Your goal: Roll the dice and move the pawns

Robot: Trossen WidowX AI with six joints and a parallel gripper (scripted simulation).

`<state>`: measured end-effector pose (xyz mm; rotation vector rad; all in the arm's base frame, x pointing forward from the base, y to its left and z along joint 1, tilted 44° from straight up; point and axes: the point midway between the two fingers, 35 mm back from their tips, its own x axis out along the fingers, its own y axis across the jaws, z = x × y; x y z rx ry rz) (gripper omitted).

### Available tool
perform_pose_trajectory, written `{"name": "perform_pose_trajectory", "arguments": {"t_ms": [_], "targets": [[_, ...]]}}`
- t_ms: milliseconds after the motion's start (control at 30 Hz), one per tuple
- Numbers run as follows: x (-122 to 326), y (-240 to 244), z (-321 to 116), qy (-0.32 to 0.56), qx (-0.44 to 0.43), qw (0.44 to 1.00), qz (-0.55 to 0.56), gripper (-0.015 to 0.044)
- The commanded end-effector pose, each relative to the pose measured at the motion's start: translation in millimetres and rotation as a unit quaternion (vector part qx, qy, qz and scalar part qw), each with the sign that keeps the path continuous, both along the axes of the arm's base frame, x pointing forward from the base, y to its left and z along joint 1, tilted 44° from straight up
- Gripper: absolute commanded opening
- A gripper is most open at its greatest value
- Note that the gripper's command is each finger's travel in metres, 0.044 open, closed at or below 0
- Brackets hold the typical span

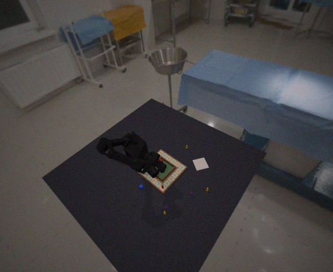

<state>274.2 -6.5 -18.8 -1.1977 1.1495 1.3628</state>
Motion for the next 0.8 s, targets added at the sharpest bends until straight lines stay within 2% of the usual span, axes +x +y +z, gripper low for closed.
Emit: {"name": "perform_pose_trajectory", "arguments": {"t_ms": [0, 133, 267, 400, 467, 533, 667, 767], "targets": [[0, 0, 0, 0.000, 0.000, 1.000, 0.000, 0.0131], [0, 2, 2, 0.000, 0.000, 1.000, 0.000, 0.0236], [-1, 28, 29, 0.000, 0.003, 1.000, 0.002, 0.0341], [-2, 28, 27, 0.002, -0.005, 1.000, 0.002, 0.0440], [-5, 25, 13, 0.019, -0.075, 0.997, 0.000, 0.0440], [-7, 20, -3, 0.025, -0.182, 0.983, 0.001, 0.0440], [-4, 16, -18, -0.027, -0.376, 0.926, 0.020, 0.0440], [-2, 16, -19, -0.044, -0.406, 0.913, 0.026, 0.0440]]}}
